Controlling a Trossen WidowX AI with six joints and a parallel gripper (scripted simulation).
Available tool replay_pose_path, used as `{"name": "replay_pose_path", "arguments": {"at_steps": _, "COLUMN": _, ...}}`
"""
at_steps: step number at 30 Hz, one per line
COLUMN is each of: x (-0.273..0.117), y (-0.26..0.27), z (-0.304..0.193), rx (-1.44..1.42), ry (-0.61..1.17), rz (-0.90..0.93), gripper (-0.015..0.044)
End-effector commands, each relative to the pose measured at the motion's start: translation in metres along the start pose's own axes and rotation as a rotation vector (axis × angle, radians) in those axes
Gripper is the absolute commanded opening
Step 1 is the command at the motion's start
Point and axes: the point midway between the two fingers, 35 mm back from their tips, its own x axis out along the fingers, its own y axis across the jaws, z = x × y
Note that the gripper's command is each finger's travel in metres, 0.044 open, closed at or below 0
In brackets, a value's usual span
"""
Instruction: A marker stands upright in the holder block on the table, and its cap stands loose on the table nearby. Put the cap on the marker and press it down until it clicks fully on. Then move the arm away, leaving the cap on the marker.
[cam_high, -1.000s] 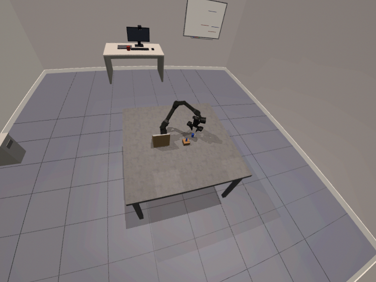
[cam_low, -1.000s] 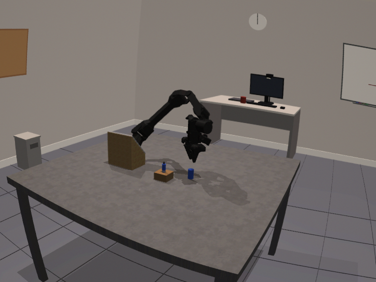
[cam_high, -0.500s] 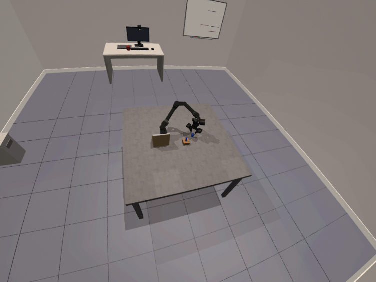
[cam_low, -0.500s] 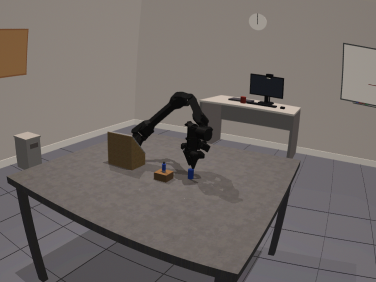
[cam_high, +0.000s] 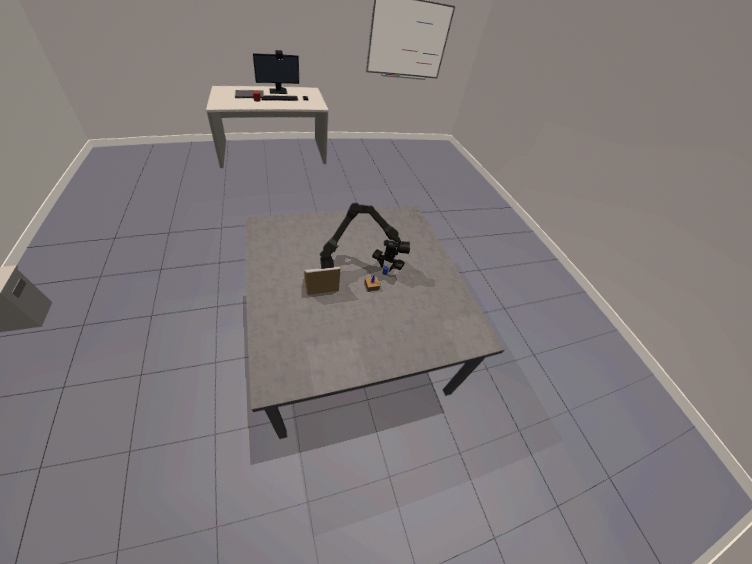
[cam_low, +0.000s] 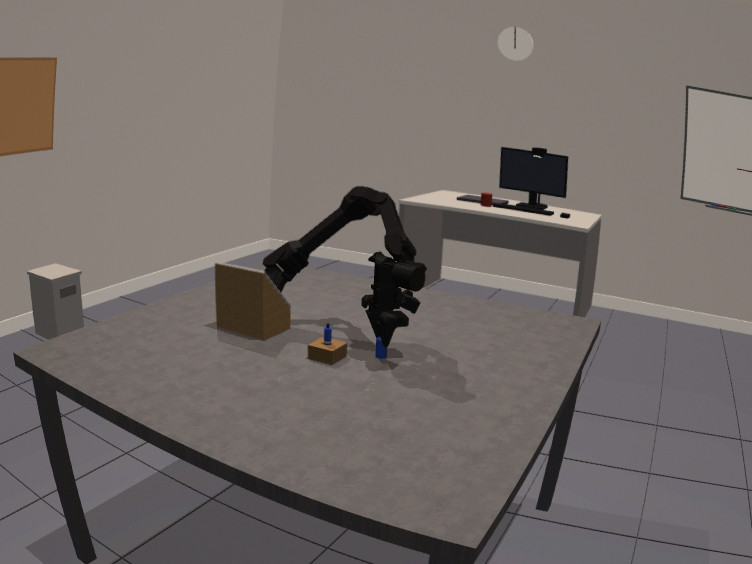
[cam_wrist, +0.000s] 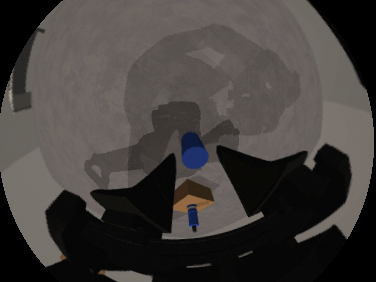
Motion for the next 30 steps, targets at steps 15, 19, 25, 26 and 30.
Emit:
{"name": "replay_pose_path", "arguments": {"at_steps": 15, "x": 0.026, "y": 0.003, "z": 0.000, "rx": 0.002, "ry": -0.005, "rz": 0.011, "gripper": 0.0220}}
{"name": "replay_pose_path", "arguments": {"at_steps": 19, "x": 0.026, "y": 0.003, "z": 0.000, "rx": 0.002, "ry": -0.005, "rz": 0.011, "gripper": 0.0135}}
{"name": "replay_pose_path", "arguments": {"at_steps": 25, "x": 0.026, "y": 0.002, "z": 0.000, "rx": 0.002, "ry": -0.005, "rz": 0.011, "gripper": 0.0095}}
{"name": "replay_pose_path", "arguments": {"at_steps": 26, "x": 0.026, "y": 0.002, "z": 0.000, "rx": 0.002, "ry": -0.005, "rz": 0.011, "gripper": 0.0088}}
{"name": "replay_pose_path", "arguments": {"at_steps": 30, "x": 0.022, "y": 0.002, "z": 0.000, "rx": 0.002, "ry": -0.005, "rz": 0.010, "gripper": 0.0003}}
